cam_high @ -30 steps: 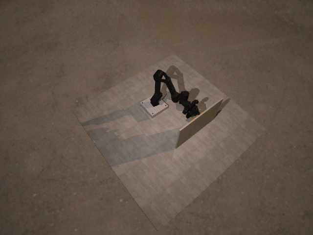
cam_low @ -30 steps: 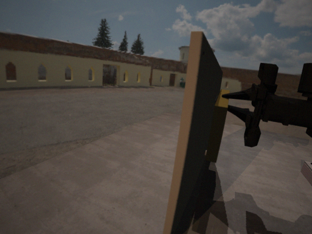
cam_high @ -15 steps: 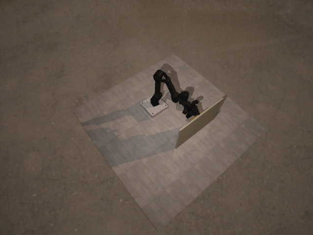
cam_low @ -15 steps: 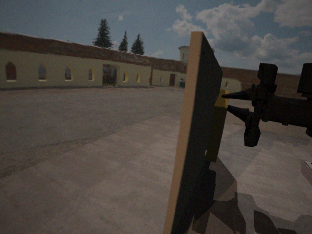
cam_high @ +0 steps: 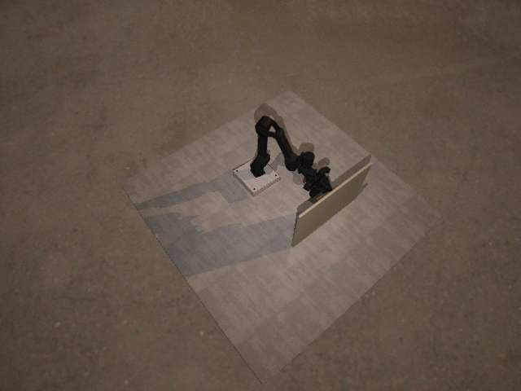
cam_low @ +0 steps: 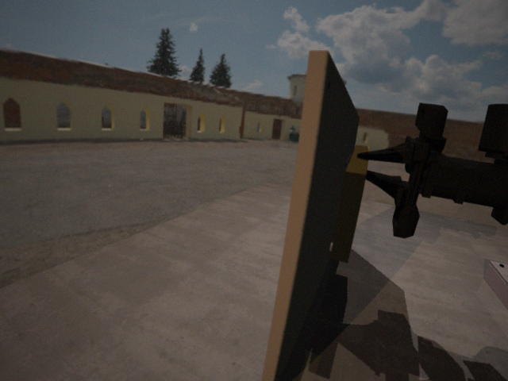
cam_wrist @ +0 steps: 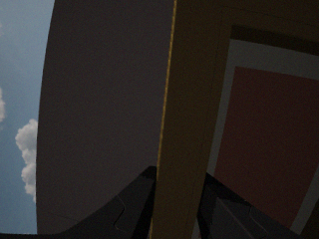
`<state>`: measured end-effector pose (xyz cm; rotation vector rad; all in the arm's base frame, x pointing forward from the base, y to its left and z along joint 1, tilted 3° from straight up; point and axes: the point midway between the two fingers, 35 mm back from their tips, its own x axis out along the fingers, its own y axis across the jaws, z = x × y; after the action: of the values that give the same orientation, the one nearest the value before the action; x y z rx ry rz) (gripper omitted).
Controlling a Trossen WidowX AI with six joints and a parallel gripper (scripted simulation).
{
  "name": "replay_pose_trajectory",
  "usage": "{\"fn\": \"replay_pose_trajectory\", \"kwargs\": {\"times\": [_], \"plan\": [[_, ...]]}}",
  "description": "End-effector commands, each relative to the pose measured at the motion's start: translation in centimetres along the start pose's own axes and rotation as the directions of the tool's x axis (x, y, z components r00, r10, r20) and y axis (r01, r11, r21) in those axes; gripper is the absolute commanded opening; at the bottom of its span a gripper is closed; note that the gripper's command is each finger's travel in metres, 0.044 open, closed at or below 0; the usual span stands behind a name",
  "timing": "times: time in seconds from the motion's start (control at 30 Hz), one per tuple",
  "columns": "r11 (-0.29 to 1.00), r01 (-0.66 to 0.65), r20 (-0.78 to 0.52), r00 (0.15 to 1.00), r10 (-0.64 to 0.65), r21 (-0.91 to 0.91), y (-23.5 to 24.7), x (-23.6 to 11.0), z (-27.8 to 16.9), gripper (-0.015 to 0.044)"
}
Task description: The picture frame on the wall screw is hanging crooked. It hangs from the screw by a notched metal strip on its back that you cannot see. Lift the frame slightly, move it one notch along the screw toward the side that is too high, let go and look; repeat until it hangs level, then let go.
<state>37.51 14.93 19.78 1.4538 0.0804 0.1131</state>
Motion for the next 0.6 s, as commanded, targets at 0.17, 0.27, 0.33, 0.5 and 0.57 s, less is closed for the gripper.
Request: {"fn": "replay_pose_trajectory", "kwargs": {"times": [0.17, 0.27, 0.33, 0.5, 0.57], "plan": [[1.0, -0.008, -0.003, 1.0, 0.008, 0.007, 0.19, -0.01, 0.14, 0.0], [1.0, -0.008, -0.003, 1.0, 0.008, 0.007, 0.2, -0.01, 0.29, 0.0], [1.0, -0.008, -0.003, 1.0, 0.008, 0.007, 0.15, -0.01, 0.38, 0.0], [1.0, -0.008, -0.003, 1.0, 0.008, 0.007, 0.19, -0.01, 0.45, 0.0], [1.0, -0.008, -0.003, 1.0, 0.008, 0.007, 0.14, -0.01, 0.47, 0.0]]}}
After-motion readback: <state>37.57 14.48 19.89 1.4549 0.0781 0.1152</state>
